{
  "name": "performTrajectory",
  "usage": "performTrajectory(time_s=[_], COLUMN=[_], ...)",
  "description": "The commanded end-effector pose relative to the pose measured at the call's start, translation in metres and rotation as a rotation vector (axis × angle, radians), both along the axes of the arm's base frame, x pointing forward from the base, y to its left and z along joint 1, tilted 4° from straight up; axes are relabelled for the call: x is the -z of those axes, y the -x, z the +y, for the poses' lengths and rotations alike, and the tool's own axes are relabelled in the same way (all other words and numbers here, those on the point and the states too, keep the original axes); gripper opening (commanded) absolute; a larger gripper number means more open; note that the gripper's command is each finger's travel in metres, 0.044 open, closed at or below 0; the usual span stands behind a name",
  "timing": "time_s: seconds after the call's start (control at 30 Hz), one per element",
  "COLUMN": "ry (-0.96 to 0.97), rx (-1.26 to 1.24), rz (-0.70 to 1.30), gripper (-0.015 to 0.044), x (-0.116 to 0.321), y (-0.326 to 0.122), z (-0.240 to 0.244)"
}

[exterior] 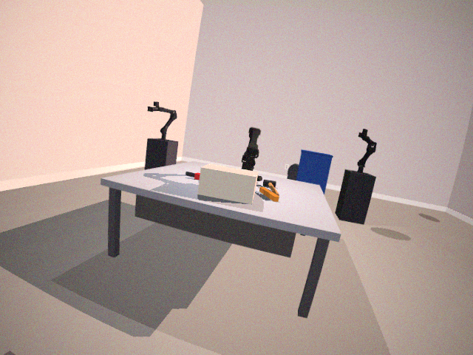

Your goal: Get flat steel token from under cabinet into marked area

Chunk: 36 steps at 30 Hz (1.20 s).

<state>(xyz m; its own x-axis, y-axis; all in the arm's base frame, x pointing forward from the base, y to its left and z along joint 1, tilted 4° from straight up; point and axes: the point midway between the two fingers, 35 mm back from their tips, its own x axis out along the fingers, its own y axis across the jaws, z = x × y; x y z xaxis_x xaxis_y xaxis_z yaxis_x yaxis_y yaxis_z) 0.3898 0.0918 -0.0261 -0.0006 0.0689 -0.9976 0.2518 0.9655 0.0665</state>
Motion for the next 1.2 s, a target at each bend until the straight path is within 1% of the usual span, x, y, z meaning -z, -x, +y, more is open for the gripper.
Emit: performTrajectory(time_s=[0.0,0.3,1.17], ry=[0.008,0.008,0.007], rx=[0.007,0.007,0.007], rz=[0.003,0.003,0.005], gripper=[0.0,0.0,0.0], x=[0.001,0.001,0.001], y=[0.001,0.004,0.03], z=[-0.005,-0.004,0.005])
